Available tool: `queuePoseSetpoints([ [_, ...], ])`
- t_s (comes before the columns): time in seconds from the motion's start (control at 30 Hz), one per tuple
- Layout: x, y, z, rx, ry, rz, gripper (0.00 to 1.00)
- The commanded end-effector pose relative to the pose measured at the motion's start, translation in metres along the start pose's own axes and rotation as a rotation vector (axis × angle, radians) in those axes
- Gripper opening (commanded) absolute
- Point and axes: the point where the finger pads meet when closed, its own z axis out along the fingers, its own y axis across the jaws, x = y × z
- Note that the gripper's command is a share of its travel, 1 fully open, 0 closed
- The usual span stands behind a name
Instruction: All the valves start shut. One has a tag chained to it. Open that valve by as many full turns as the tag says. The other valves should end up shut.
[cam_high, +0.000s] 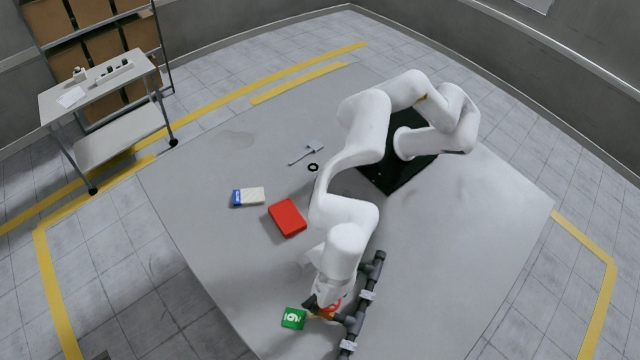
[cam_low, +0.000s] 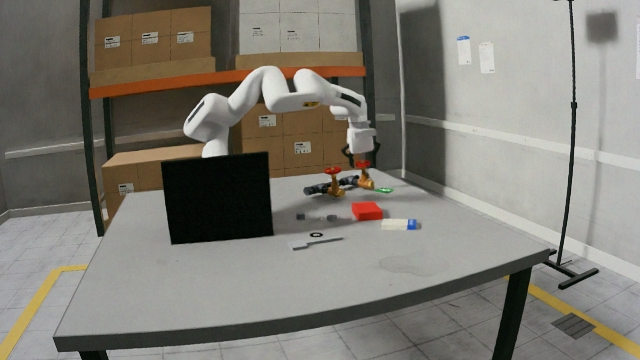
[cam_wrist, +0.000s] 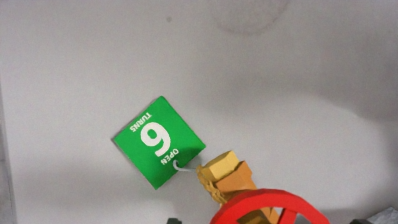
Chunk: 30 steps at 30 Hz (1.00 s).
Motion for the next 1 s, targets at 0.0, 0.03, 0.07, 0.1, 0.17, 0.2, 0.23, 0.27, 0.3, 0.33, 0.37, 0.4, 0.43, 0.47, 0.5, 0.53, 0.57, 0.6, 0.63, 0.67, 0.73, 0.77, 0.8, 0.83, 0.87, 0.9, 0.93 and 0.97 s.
queuePoseSetpoints([
  [0.0, -0.0005, -0.0014, -0.0021, 0.004, -0.001, 0.011, 1.0],
  [0.03, -0.0005, -0.0014, -0.0021, 0.004, -0.001, 0.019, 1.0],
  [0.07, -0.0005, -0.0014, -0.0021, 0.004, -0.001, 0.03, 1.0],
  [0.1, -0.0005, -0.0014, -0.0021, 0.004, -0.001, 0.045, 1.0],
  [0.17, -0.0005, -0.0014, -0.0021, 0.004, -0.001, 0.084, 1.0],
  [0.2, -0.0005, -0.0014, -0.0021, 0.004, -0.001, 0.109, 1.0],
  [0.23, -0.0005, -0.0014, -0.0021, 0.004, -0.001, 0.138, 1.0],
  [0.27, -0.0005, -0.0014, -0.0021, 0.004, -0.001, 0.171, 1.0],
  [0.3, -0.0005, -0.0014, -0.0021, 0.004, -0.002, 0.208, 1.0],
  [0.33, -0.0005, -0.0014, -0.0021, 0.004, -0.002, 0.25, 1.0],
  [0.37, -0.0005, -0.0014, -0.0021, 0.004, -0.002, 0.295, 1.0],
  [0.4, -0.0005, -0.0014, -0.0021, 0.004, -0.002, 0.295, 1.0],
  [0.43, -0.0005, -0.0014, -0.0021, 0.004, -0.002, 0.295, 1.0],
  [0.47, -0.0005, -0.0014, -0.0021, 0.004, -0.002, 0.344, 1.0],
  [0.5, -0.0005, -0.0014, -0.0021, 0.004, -0.002, 0.397, 1.0],
  [0.53, -0.0005, -0.0014, -0.0021, 0.004, -0.002, 0.454, 1.0],
  [0.57, -0.0005, -0.0014, -0.0021, 0.004, -0.002, 0.515, 1.0],
  [0.6, -0.0005, -0.0014, -0.0021, 0.004, -0.002, 0.579, 1.0],
  [0.63, -0.0005, -0.0014, -0.0021, 0.004, -0.002, 0.646, 1.0],
  [0.67, -0.0005, -0.0014, -0.0021, 0.004, -0.003, 0.716, 1.0],
  [0.73, -0.0005, -0.0014, -0.0021, 0.002, -0.003, 0.836, 1.0],
  [0.77, -0.0005, -0.0014, -0.0021, 0.002, -0.004, 0.896, 1.0],
  [0.8, -0.0005, -0.0014, -0.0021, 0.0, -0.004, 0.957, 1.0],
  [0.83, -0.0005, -0.0014, -0.0021, -0.001, -0.005, 1.017, 1.0],
  [0.87, -0.0005, -0.0014, -0.0021, -0.002, -0.005, 1.077, 1.0],
  [0.9, -0.0005, -0.0014, -0.0021, -0.003, -0.006, 1.138, 1.0],
  [0.93, -0.0005, -0.0014, -0.0021, -0.005, -0.006, 1.198, 1.0],
  [0.97, -0.0005, -0.0014, -0.0021, -0.005, -0.006, 1.198, 1.0],
])
